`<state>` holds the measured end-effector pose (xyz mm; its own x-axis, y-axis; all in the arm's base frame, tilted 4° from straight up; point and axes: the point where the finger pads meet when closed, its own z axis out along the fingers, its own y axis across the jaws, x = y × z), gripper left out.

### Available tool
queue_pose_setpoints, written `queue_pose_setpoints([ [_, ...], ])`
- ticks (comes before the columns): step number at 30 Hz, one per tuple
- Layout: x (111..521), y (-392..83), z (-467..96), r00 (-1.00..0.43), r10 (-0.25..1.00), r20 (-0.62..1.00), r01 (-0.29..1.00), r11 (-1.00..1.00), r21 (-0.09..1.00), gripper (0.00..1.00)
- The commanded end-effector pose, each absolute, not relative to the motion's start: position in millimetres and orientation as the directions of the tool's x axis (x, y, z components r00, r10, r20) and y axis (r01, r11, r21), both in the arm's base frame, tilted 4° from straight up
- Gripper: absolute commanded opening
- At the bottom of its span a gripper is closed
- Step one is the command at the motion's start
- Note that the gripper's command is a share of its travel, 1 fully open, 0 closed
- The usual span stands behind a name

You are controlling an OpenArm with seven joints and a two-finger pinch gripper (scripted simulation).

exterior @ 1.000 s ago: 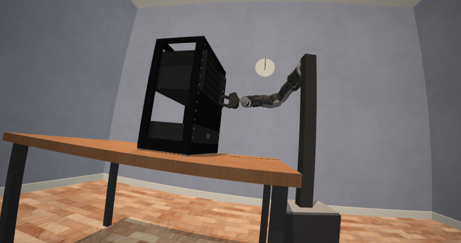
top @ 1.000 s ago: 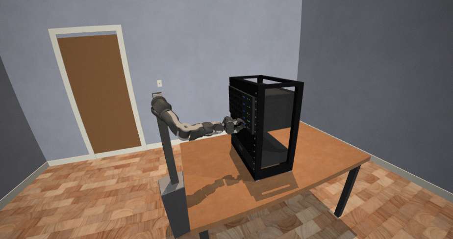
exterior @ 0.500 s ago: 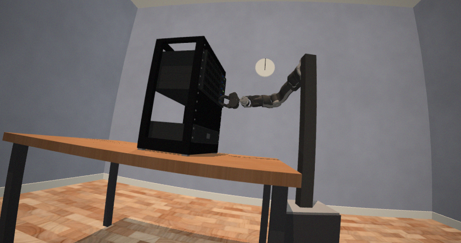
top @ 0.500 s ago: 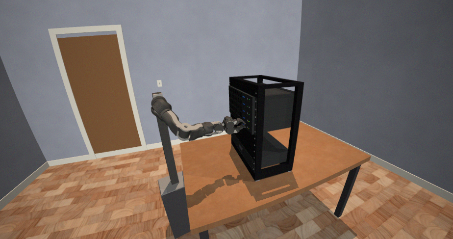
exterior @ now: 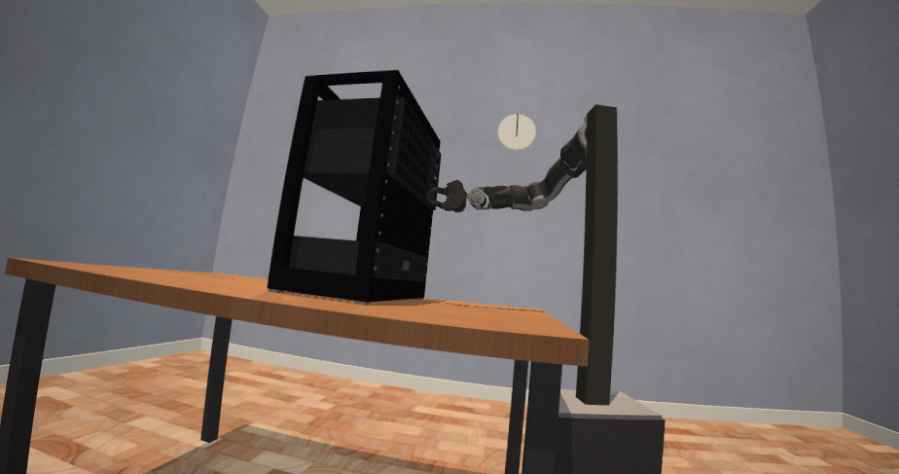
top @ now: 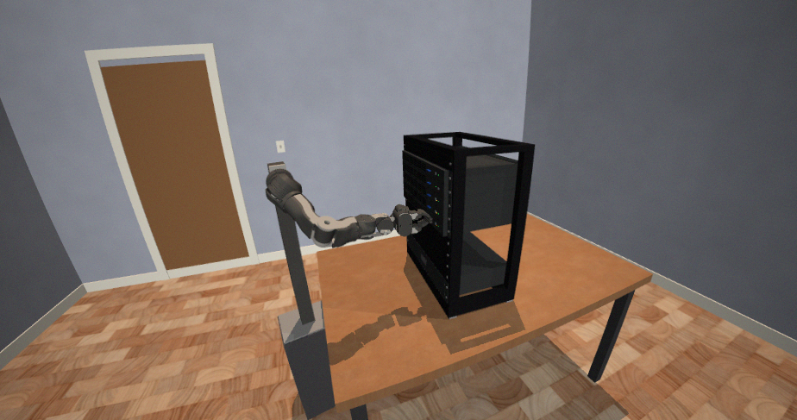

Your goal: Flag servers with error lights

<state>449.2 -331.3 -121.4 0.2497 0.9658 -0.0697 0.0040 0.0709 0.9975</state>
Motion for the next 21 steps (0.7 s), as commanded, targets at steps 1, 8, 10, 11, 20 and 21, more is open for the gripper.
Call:
queue_pose_setpoints([
  [1,450.0,-330.3,-118.8,0.246,0.967,-0.070,-0.002,0.072,0.997,0.00],
  [8,450.0,-330.3,-118.8,0.246,0.967,-0.070,-0.002,0.072,0.997,0.00],
  [10,450.0,-330.3,-118.8,0.246,0.967,-0.070,-0.002,0.072,0.997,0.00],
  [11,450.0,-330.3,-118.8,0.246,0.967,-0.070,-0.002,0.072,0.997,0.00],
  [20,449.8,-330.1,-118.3,0.245,0.967,-0.070,-0.003,0.073,0.997,0.00],
  [21,449.1,-329.4,-117.5,0.244,0.967,-0.070,-0.005,0.074,0.997,0.00],
])
